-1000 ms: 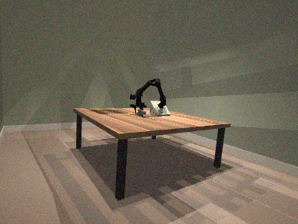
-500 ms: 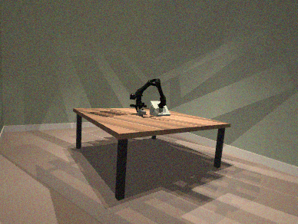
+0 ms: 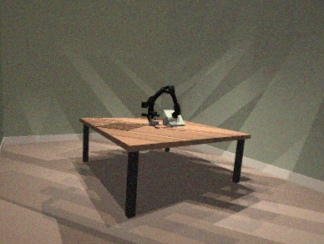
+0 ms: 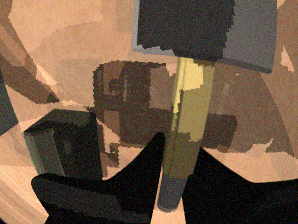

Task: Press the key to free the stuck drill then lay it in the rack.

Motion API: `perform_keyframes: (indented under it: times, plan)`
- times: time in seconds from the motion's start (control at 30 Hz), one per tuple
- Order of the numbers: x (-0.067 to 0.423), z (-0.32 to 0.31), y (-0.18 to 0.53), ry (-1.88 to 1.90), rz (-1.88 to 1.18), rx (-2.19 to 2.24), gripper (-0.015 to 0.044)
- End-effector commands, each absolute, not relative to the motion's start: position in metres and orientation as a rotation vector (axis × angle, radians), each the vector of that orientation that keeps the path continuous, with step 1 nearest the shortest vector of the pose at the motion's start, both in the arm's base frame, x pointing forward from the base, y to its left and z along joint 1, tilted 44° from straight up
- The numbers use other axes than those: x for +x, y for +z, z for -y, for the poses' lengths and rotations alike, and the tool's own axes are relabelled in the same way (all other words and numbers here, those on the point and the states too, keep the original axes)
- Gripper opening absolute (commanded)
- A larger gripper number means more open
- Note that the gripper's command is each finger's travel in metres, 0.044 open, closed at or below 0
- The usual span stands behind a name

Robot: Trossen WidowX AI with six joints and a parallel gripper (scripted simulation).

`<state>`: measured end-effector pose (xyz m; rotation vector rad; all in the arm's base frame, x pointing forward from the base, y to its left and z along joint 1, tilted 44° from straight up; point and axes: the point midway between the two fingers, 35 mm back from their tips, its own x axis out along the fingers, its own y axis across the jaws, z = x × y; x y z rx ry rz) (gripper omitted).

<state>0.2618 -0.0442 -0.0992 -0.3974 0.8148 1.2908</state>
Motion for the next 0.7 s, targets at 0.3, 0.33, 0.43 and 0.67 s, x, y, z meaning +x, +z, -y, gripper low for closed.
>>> perform_keyframes:
  times: [0.3,0.33,0.43,0.67]
  plan:
    - [0.258,0.054,-0.108,1.29,-0.811,-0.401,0.0]
    - [0.258,0.055,-0.109,1.29,-0.811,-0.401,0.0]
    - [0.257,0.059,-0.112,1.29,-0.812,-0.401,0.0]
    - [0.255,0.067,-0.118,1.29,-0.812,-0.402,0.0]
